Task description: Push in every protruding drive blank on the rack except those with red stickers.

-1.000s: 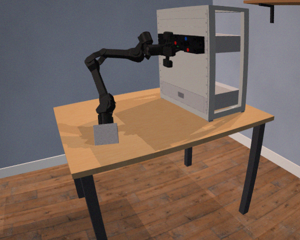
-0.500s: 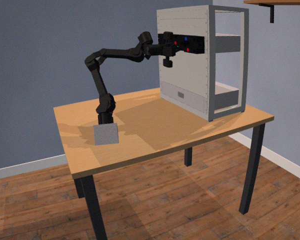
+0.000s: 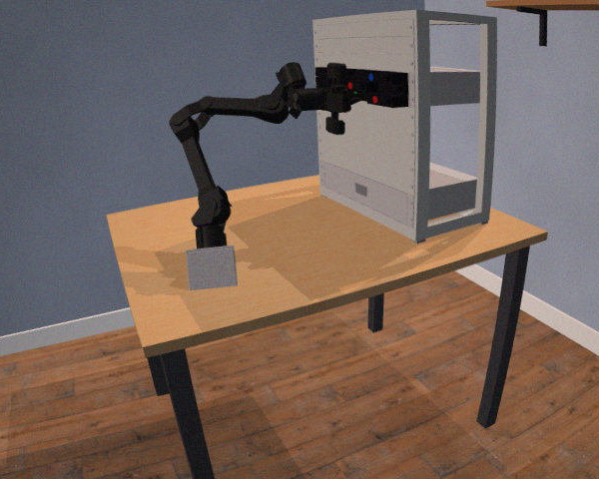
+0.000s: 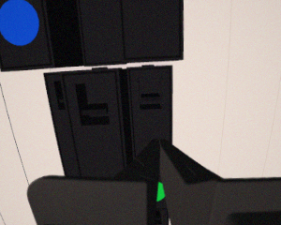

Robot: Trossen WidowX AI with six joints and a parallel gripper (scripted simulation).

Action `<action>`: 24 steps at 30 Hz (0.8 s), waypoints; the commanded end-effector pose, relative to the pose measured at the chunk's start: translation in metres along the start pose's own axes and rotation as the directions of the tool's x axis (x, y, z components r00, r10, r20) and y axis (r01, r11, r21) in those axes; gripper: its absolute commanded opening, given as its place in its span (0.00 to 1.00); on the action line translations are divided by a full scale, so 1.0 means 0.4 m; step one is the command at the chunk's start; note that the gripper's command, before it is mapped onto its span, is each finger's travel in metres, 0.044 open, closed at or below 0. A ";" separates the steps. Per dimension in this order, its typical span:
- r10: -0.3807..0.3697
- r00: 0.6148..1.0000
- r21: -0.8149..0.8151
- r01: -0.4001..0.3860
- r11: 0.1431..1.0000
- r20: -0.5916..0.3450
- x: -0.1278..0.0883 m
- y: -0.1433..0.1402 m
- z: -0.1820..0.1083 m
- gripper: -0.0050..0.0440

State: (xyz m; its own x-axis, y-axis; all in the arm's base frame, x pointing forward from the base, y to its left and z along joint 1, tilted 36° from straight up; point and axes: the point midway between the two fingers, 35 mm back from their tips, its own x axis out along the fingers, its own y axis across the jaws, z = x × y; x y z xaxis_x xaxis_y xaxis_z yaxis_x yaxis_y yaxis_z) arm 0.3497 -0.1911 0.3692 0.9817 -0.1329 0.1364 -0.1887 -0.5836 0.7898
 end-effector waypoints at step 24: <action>0.042 0.998 -0.038 -0.044 0.998 -0.037 0.012 0.053 -0.052 0.10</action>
State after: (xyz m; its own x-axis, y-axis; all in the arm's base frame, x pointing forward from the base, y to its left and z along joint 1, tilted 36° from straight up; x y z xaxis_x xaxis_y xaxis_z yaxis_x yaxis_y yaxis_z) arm 0.3507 -0.1912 0.3696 0.9822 -0.1335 0.1323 -0.1859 -0.5858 0.7888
